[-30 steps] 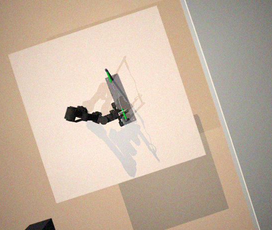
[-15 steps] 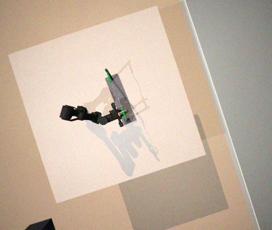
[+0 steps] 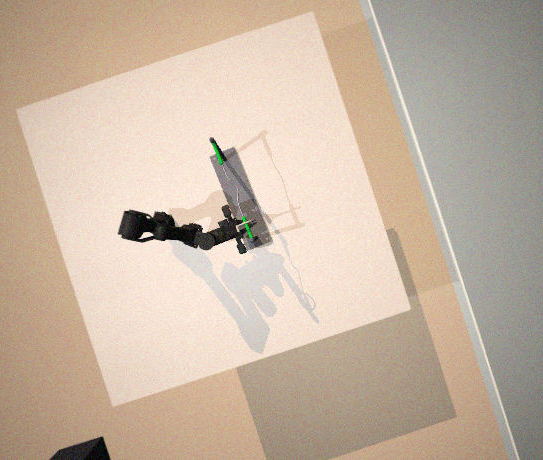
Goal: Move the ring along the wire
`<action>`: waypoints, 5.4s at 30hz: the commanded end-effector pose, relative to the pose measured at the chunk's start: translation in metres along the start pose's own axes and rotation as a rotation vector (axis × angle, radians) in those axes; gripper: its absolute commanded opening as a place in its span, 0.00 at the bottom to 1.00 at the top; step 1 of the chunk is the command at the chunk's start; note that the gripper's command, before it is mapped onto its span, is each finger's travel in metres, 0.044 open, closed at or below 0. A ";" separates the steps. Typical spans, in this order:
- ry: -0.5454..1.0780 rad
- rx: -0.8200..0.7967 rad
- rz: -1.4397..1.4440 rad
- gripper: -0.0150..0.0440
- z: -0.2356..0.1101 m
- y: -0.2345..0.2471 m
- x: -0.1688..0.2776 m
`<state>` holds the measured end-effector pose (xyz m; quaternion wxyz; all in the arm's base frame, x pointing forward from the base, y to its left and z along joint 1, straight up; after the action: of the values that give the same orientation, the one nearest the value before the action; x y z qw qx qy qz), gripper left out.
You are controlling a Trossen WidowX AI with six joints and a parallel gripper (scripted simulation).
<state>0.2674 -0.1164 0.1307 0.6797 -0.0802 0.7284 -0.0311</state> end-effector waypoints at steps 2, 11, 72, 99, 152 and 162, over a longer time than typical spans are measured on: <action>-0.003 -0.004 -0.002 0.00 0.000 0.000 -0.001; -0.002 -0.004 -0.001 0.00 0.000 0.003 -0.001; 0.027 0.116 0.012 0.00 0.003 0.071 -0.014; 0.093 0.322 -0.269 0.00 0.001 0.071 -0.015; 0.012 -0.478 0.285 0.00 0.000 0.145 -0.024; 0.009 -0.462 0.244 0.00 -0.003 0.148 -0.027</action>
<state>0.2562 0.0325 0.1319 0.6335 -0.1394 0.7252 0.2309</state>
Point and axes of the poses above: the point midway between the two fingers, 35 mm back from their tips, its own z axis out along the fingers, its own y axis across the jaws, x = y × z, the point moved 6 cm from there along -z, back along the fingers, and after that the axes turned 8 degrees about -z, right-handed, at the moved point
